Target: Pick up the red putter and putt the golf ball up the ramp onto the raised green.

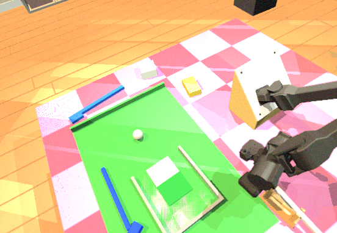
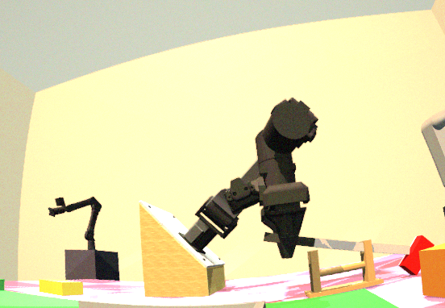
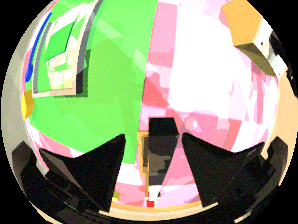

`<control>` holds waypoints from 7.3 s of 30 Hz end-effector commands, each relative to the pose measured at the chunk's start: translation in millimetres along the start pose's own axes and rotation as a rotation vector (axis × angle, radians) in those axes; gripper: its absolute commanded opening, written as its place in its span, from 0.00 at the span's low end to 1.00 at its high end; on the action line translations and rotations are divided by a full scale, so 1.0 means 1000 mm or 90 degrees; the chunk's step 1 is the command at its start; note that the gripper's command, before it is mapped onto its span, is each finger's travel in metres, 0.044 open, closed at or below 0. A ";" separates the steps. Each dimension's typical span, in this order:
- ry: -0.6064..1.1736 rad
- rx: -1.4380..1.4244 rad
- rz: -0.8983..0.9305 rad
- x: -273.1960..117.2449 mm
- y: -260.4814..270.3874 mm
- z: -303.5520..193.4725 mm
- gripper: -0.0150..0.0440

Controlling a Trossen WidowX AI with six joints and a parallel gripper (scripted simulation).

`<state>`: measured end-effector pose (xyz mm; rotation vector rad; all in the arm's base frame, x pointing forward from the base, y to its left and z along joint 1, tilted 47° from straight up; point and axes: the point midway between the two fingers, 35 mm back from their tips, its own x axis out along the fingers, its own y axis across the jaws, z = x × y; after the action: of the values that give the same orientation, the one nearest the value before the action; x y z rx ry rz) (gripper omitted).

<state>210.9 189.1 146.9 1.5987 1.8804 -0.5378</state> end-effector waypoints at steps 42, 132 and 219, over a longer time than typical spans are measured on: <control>-0.029 0.077 0.007 -0.092 0.018 0.030 0.25; -0.150 1.040 0.149 -0.031 -0.018 0.463 0.25; -0.146 1.046 0.139 -0.061 -0.010 0.341 0.25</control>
<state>269.8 -79.4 -62.8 2.3315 0.8292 -2.3755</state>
